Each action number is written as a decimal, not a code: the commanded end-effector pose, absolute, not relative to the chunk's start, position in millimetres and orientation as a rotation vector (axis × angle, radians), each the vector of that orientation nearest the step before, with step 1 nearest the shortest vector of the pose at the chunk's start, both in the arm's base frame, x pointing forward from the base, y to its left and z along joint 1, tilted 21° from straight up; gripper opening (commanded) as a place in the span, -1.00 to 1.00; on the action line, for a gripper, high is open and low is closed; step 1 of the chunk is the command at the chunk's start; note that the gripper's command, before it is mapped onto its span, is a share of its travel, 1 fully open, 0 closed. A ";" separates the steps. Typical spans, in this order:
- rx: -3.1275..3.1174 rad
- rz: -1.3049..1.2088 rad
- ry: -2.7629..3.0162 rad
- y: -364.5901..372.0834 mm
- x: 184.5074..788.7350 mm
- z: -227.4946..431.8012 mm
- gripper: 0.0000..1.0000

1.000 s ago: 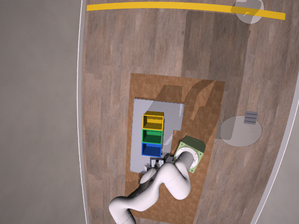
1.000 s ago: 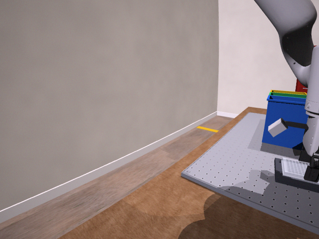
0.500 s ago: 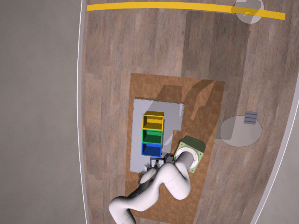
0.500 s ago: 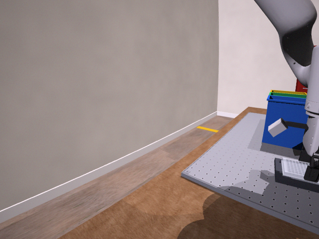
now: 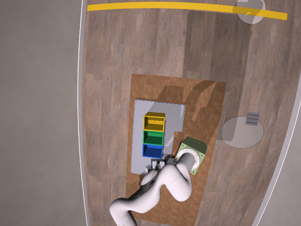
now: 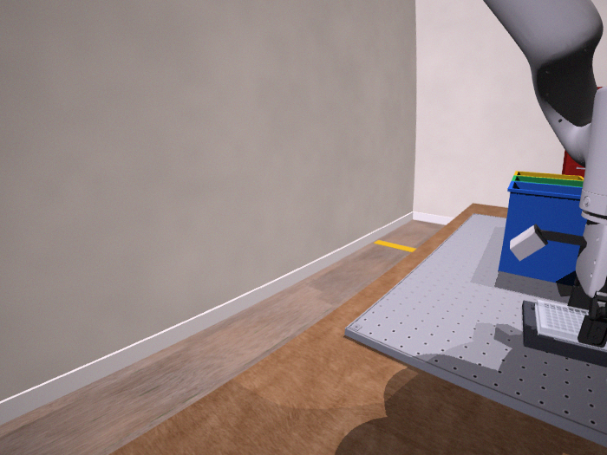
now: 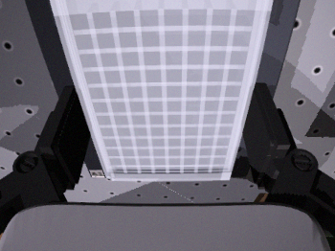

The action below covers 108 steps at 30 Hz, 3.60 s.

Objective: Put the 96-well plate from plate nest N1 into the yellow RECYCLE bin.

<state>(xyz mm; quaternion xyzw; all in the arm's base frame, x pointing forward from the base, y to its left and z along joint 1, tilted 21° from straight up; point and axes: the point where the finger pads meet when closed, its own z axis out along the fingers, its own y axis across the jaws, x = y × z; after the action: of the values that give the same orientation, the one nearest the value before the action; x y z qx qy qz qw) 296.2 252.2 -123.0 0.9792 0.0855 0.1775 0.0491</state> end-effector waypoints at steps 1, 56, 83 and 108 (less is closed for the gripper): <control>2.984 0.540 0.261 252.2 295.8 -122.8 -1.00; 2.984 0.540 0.261 254.2 285.2 -94.8 -1.00; 2.984 0.540 0.261 256.7 271.6 -59.1 -1.00; 2.984 0.540 0.261 259.2 258.6 -24.8 -1.00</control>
<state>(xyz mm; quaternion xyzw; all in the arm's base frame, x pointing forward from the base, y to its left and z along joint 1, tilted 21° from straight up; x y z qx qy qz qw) 261.3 258.3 -33.0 0.9793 0.0857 0.1769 0.0488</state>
